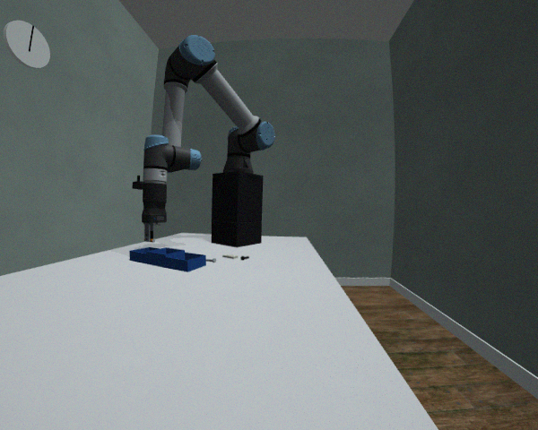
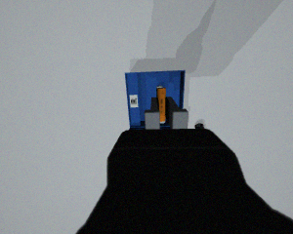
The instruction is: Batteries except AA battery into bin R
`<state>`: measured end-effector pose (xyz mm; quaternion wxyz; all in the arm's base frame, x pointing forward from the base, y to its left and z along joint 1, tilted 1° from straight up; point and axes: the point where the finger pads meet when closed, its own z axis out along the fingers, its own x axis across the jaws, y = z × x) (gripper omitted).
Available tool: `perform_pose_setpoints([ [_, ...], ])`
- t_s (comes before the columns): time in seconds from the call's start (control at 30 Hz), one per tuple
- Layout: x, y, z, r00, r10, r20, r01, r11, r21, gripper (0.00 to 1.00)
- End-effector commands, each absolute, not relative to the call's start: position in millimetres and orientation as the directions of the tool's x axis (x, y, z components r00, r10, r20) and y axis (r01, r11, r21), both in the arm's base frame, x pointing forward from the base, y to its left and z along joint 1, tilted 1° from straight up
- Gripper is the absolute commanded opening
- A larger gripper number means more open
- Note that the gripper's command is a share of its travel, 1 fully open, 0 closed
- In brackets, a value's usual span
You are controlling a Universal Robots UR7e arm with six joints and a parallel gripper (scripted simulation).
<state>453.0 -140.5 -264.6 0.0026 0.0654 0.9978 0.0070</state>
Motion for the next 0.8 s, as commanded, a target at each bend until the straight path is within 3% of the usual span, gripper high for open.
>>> perform_pose_setpoints([
  [0.0, 453.5, -140.7, -264.2, -0.991, 0.132, -0.005, 0.132, 0.991, 0.014, 0.24],
  [0.77, 453.7, -140.2, -296.1, -0.991, 0.132, -0.005, 0.132, 0.991, 0.014, 0.24],
])
